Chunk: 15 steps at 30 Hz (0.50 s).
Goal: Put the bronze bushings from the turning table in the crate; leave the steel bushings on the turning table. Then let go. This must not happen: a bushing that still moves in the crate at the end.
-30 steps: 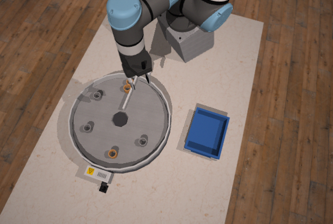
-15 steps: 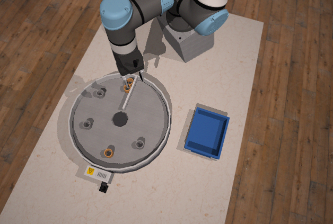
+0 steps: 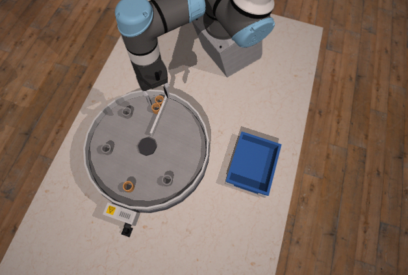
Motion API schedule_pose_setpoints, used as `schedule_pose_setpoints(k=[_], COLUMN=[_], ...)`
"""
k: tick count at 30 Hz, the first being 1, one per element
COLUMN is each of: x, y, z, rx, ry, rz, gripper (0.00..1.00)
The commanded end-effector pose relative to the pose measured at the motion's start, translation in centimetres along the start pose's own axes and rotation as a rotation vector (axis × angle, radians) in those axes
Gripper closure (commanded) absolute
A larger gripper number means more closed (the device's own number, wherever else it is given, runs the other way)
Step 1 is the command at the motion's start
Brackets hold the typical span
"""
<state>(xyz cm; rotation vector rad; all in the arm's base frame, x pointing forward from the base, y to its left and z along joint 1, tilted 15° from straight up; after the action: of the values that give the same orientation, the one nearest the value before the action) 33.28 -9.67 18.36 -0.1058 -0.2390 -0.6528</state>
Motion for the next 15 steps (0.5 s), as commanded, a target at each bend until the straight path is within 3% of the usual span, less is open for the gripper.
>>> schedule_pose_setpoints(k=[1,10,15], x=[0.5,0.5,1.2], y=[-1.7,-1.7,-5.4], z=[-1.6,-1.6,-4.9], rx=[0.005,0.005,0.003], ry=[-0.003,-0.003,-0.004], rz=[0.000,0.000,-0.001], gripper=[0.00,0.00,0.00])
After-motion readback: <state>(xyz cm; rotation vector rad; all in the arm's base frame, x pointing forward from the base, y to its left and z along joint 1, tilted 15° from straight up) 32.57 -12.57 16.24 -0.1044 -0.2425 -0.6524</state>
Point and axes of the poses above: the point where the finger pads meet when closed, its own z axis back along the fingers, its own x axis across the jaws, y = z × x, the point moved 7 cm from there along z, back along the fingers, and after that the axes turned 10 degrees about z, right-handed, at the moved point
